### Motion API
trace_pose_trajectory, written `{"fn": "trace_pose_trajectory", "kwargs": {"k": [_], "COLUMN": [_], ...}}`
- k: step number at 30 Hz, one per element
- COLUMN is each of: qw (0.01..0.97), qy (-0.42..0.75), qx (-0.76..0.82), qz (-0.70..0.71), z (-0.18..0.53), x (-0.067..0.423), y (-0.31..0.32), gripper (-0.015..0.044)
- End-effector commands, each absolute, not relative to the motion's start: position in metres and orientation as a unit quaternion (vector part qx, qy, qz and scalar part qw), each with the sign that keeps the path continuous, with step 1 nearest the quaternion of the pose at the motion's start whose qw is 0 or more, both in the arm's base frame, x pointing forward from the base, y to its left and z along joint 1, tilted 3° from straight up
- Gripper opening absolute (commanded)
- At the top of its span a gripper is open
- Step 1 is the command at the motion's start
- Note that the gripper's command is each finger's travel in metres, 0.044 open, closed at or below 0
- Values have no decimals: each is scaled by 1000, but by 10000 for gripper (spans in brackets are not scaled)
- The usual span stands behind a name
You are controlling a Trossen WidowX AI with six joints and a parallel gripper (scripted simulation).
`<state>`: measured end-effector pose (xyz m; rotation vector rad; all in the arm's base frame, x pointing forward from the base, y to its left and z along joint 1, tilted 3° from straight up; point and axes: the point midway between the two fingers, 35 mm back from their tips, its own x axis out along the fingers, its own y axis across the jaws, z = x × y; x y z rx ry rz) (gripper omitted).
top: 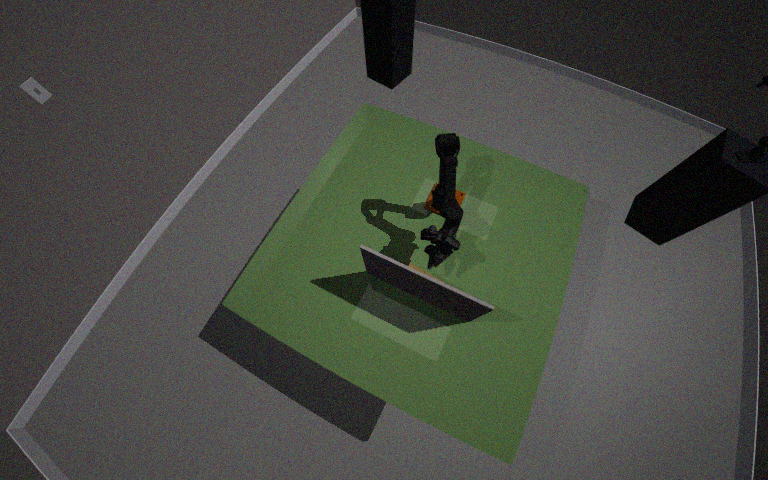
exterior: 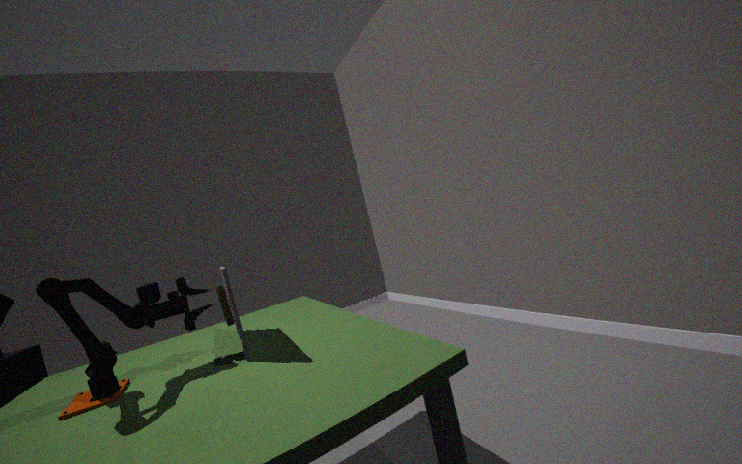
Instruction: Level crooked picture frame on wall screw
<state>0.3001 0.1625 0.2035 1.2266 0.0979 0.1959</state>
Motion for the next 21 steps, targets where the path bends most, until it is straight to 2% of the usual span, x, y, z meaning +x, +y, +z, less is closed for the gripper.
{"fn": "trace_pose_trajectory", "kwargs": {"k": [1,21], "qw": [808,808], "qy": [43,42], "qx": [579,579], "qz": [97,97], "z": [207,209], "x": [304,314], "y": [164,166], "gripper": [260,260]}}
